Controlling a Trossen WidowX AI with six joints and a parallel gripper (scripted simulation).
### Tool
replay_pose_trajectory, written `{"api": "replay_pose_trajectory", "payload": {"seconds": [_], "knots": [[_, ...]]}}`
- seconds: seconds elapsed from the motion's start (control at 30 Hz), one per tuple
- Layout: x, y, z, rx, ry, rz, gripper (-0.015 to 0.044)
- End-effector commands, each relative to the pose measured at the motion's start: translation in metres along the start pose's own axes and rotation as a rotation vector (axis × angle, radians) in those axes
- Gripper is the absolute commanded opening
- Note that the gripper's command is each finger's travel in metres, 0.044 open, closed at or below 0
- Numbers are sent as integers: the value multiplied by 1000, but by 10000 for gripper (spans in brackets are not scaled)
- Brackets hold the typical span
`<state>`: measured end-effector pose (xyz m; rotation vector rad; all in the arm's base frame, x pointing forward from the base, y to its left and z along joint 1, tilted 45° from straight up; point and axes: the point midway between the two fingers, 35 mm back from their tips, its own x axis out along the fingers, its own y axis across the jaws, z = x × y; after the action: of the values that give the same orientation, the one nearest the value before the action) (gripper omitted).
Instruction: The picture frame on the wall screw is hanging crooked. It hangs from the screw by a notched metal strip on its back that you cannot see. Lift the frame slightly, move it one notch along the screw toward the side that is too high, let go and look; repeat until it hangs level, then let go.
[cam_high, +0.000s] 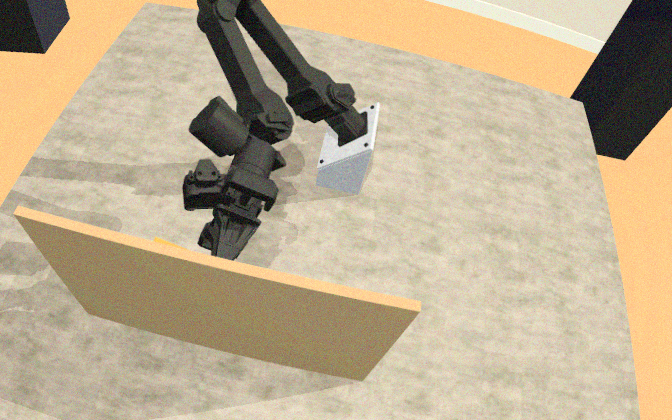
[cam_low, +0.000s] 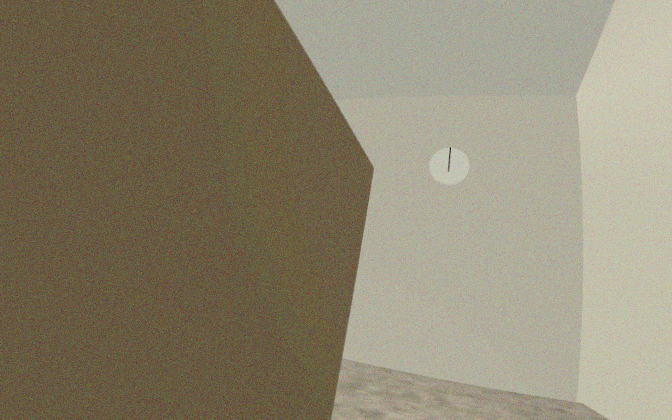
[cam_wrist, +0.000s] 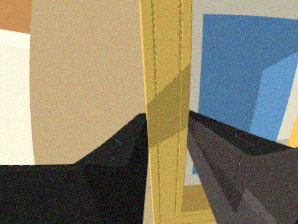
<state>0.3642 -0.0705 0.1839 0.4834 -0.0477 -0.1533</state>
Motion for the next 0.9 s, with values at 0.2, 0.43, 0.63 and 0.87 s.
{"api": "replay_pose_trajectory", "payload": {"seconds": [0.2,0.43,0.63,0.87], "knots": [[0,3,2,2,-1,8,0],[0,1,2,2,-1,8,0],[0,2,4,2,-1,8,0],[0,4,8,2,-1,8,0]]}}
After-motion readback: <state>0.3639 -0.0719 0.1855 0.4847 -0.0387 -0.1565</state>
